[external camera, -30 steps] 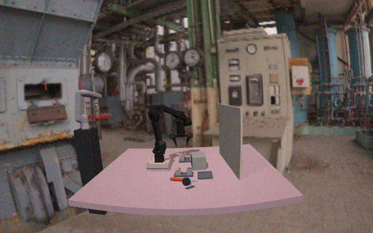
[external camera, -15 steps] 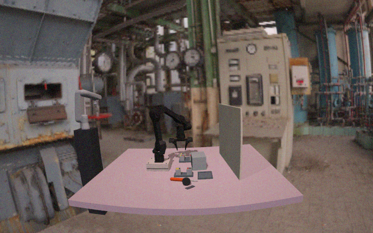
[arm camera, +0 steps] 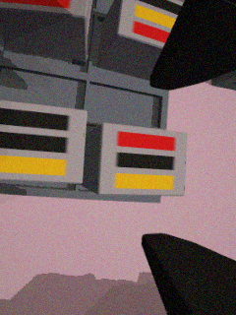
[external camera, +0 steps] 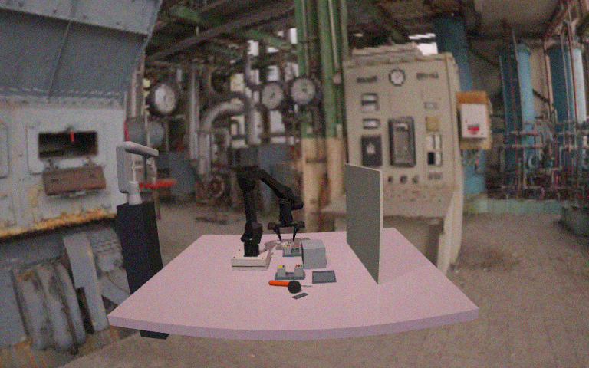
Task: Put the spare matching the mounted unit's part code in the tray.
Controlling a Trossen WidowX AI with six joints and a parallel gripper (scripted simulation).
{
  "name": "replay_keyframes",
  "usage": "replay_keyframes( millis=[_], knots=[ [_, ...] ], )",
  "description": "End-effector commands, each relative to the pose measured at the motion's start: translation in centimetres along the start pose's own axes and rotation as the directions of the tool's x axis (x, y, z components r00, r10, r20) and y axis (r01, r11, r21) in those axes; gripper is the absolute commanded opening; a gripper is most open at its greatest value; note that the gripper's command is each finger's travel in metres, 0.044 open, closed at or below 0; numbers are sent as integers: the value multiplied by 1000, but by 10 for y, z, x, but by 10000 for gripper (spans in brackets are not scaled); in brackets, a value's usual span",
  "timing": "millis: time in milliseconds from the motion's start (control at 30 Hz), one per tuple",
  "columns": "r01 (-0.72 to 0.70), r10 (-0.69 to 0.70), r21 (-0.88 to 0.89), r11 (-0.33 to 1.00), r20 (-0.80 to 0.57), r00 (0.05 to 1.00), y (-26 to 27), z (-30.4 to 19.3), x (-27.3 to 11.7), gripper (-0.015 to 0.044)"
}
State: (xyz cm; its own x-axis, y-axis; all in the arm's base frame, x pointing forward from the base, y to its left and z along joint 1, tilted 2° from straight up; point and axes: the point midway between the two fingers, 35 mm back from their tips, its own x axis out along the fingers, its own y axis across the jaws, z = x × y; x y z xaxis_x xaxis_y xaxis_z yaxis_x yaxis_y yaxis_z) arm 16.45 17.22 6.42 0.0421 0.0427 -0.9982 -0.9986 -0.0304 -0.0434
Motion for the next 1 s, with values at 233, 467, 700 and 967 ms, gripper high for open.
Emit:
replay_keyframes(
  millis=[233,467,700,967],
  knots=[
    [-2,2,1,1000,-7,1000,0,-1,19,300],
    [-2,2,1,1000,-7,1000,0,-2,31,300],
    [-2,2,1,1000,-7,1000,0,-3,42,300],
    [-3,3,1,1000,-7,1000,2,-4,55,300]
  ],
)
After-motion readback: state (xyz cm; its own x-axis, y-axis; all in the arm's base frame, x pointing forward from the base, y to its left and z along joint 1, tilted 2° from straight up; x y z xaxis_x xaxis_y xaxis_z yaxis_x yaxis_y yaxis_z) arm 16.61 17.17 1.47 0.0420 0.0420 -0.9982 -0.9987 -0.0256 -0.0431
